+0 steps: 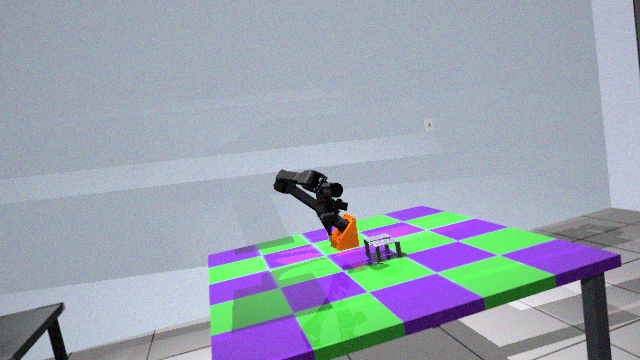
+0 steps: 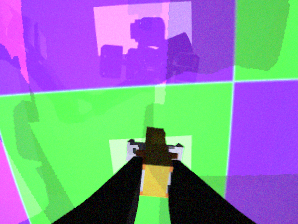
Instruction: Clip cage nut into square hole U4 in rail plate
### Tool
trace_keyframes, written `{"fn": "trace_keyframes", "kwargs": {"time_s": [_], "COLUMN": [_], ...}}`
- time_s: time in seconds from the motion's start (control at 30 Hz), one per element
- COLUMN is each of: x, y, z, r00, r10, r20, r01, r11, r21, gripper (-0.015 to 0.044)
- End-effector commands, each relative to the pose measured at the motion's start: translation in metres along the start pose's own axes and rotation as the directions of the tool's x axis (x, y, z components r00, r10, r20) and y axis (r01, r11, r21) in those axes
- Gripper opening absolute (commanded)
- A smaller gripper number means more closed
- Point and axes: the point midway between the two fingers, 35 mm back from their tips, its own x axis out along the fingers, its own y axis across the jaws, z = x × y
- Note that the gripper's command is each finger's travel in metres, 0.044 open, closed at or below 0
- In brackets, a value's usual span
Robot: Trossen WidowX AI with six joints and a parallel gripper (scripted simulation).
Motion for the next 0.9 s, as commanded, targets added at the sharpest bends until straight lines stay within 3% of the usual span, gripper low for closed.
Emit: {"fn": "trace_keyframes", "kwargs": {"time_s": [0.0, 0.43, 0.87], "x": [-0.002, -0.004, -0.004], "y": [-0.003, -0.008, -0.005], "z": [0.015, 0.061, 0.1], "r00": [1.0, 1.0, 1.0], "r10": [-0.004, -0.018, -0.01], "r20": [0.008, 0.018, 0.023], "r01": [0.004, 0.009, -0.008], "r11": [0.998, 0.924, 0.739], "r21": [0.066, 0.383, 0.674], "gripper": [0.0037, 0.0037, 0.0037]}}
